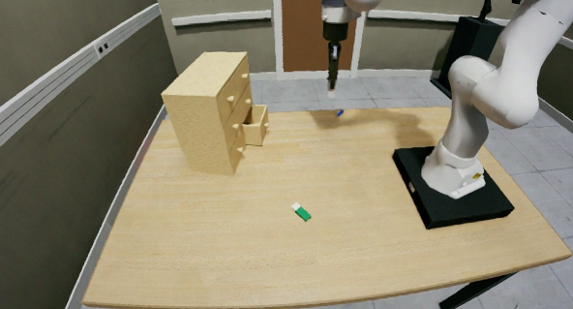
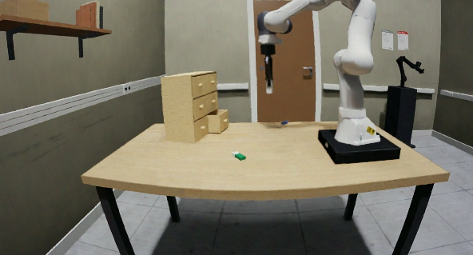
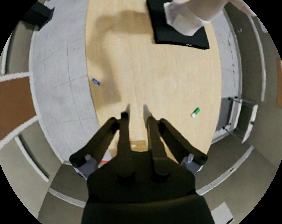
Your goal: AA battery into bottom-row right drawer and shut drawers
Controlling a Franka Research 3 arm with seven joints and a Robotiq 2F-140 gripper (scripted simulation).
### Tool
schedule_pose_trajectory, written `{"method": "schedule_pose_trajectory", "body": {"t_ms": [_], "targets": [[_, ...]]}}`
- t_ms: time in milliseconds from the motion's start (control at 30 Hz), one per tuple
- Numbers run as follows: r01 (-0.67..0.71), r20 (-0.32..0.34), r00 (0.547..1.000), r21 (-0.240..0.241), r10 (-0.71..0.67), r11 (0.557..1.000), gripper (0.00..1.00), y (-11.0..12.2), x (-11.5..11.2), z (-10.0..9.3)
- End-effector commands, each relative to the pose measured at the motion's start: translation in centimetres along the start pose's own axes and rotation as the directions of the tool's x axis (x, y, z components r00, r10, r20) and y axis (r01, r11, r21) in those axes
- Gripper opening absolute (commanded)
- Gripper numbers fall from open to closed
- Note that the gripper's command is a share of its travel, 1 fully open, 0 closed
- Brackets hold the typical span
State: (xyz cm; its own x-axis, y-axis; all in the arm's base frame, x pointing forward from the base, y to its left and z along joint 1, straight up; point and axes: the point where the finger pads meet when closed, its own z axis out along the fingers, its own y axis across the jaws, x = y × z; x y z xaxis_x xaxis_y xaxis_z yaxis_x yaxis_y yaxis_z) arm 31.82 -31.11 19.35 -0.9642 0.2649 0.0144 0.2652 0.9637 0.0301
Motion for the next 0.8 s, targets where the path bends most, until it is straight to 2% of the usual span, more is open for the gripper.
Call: {"method": "schedule_pose_trajectory", "body": {"t_ms": [0,33,767], "targets": [[0.138,0.009,0.99,-0.029,-0.138,0.99,0.28,-0.3,-0.5,0.9],[0.177,0.01,0.984,-0.042,-0.176,0.983,0.28,-0.6,-0.5,1.7],[0.35,0.03,0.937,-0.08,-0.348,0.934,0.28,-2.9,-0.1,5.1]]}}
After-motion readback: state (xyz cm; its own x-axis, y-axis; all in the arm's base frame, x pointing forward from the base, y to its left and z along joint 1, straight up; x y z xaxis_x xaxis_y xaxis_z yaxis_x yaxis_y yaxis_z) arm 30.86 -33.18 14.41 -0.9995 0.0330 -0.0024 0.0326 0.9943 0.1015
